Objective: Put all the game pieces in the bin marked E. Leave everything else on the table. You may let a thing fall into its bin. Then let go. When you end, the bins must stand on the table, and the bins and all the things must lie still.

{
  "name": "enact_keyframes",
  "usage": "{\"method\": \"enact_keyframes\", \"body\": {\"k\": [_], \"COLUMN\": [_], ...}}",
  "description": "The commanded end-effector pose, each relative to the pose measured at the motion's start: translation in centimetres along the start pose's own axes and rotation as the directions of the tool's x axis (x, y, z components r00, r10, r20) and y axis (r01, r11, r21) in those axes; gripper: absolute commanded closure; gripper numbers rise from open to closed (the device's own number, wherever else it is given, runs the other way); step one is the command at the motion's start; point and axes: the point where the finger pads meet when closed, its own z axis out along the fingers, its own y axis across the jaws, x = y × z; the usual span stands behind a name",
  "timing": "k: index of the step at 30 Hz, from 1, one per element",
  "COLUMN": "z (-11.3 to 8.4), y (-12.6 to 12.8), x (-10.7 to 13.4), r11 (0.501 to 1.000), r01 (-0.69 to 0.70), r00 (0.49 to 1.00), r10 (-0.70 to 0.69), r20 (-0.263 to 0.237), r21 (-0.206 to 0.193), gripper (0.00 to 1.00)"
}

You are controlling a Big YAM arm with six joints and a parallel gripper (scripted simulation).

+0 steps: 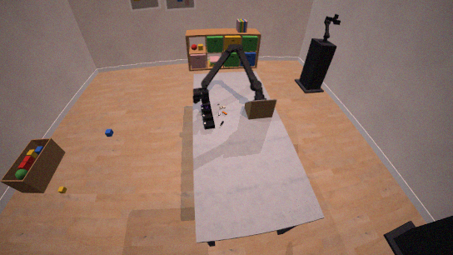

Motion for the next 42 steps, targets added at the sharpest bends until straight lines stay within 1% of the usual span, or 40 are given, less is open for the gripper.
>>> {"method": "enact_keyframes", "body": {"k": [1,3,5,6,9,11,14,16,17,20,22,23,27,28,30,31,32,34,35,39,40,41,42], "z": [-2.7,-2.5,-2.5,-0.7,-3.4,-3.9,-3.9,-3.8,-5.1,-6.3,-6.3,-6.2,-8.3,-8.4,-5.8,-5.4,-5.2,-5.5,-6.7,-6.7,-6.0,-6.4,-6.5], "y": [-0.5,0.0,0.0,-0.6,-0.5,-0.6,-0.1,-0.4,-0.6,-0.6,-0.6,0.0,-0.6,-0.6,-0.6,-0.3,-0.2,0.1,-0.3,-0.3,0.1,1.6,2.1], "x": [-2.0,-2.0,-2.0,-0.3,-1.7,-2.2,-2.0,-1.9,-2.2,-2.2,-2.2,-2.0,-2.1,-2.1,-1.0,-0.2,0.2,-0.1,-1.1,-1.1,-0.1,-0.5,-0.7], "r11": [1.000,1.000,1.000,1.000,1.000,1.000,1.000,1.000,1.000,1.000,1.000,1.000,1.000,1.000,1.000,1.000,1.000,1.000,1.000,1.000,1.000,1.000,1.000], "r01": [-0.021,-0.011,-0.011,-0.017,-0.020,-0.025,-0.014,-0.021,-0.026,-0.026,-0.026,-0.015,-0.027,-0.027,-0.025,-0.013,-0.007,-0.008,-0.013,-0.013,-0.010,0.010,0.006], "r00": [0.998,0.999,0.999,1.000,0.999,0.998,0.999,0.999,0.998,0.998,0.998,0.999,0.998,0.998,1.000,1.000,1.000,1.000,0.999,0.999,1.000,1.000,1.000], "r10": [0.020,0.011,0.011,0.017,0.020,0.025,0.014,0.021,0.025,0.026,0.026,0.014,0.027,0.027,0.025,0.013,0.007,0.008,0.013,0.013,0.010,-0.010,-0.006], "r20": [0.055,0.045,0.045,-0.004,0.050,0.059,0.048,0.041,0.060,0.060,0.060,0.048,0.062,0.062,0.005,-0.009,-0.014,0.000,0.031,0.031,0.011,0.023,0.027], "r21": [0.005,0.004,0.004,0.003,0.004,0.003,0.003,0.003,0.002,0.000,0.000,0.001,-0.003,-0.002,0.000,0.001,0.001,0.001,0.000,0.000,0.001,0.001,0.000], "gripper": [0.92,0.92,0.92,0.92,0.92,0.92,0.92,0.92,0.92,0.92,0.92,0.92,0.92,0.92,0.92,0.92,0.92,0.92,0.92,0.92,0.92,0.92,0.92]}}
